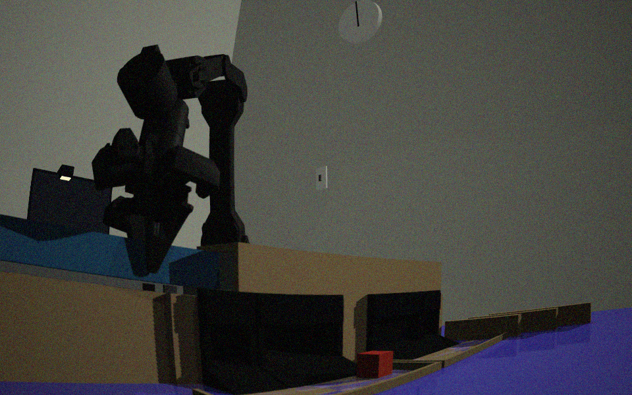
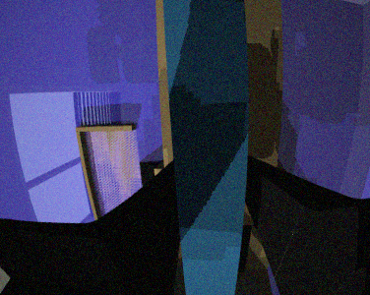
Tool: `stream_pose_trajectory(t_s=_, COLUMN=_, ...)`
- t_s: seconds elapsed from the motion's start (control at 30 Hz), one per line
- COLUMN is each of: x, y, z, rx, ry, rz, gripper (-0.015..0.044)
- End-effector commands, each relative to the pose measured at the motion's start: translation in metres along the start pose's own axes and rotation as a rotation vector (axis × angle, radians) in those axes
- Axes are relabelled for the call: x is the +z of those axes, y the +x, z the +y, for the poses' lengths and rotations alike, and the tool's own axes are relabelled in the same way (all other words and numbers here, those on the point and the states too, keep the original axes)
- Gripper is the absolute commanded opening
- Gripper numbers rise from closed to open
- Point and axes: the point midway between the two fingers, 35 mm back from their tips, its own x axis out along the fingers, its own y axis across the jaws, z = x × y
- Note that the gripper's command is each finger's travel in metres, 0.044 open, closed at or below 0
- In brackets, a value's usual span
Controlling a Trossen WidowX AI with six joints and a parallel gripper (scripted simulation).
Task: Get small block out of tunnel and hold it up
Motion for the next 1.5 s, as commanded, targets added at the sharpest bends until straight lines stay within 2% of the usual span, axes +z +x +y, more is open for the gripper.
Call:
stream_pose_trajectory(t_s=0.0, x=0.011, y=0.001, z=0.001, rx=0.01, ry=0.012, rz=-0.03, gripper=0.0)
stream_pose_trajectory(t_s=0.97, x=0.011, y=0.001, z=0.001, rx=0.01, ry=0.012, rz=-0.03, gripper=0.0)
stream_pose_trajectory(t_s=1.23, x=0.003, y=-0.001, z=0.0, rx=0.001, ry=0.004, rz=-0.005, gripper=0.021)
stream_pose_trajectory(t_s=1.47, x=0.007, y=-0.027, z=0.005, rx=0.007, ry=0.01, rz=-0.022, gripper=0.0394)
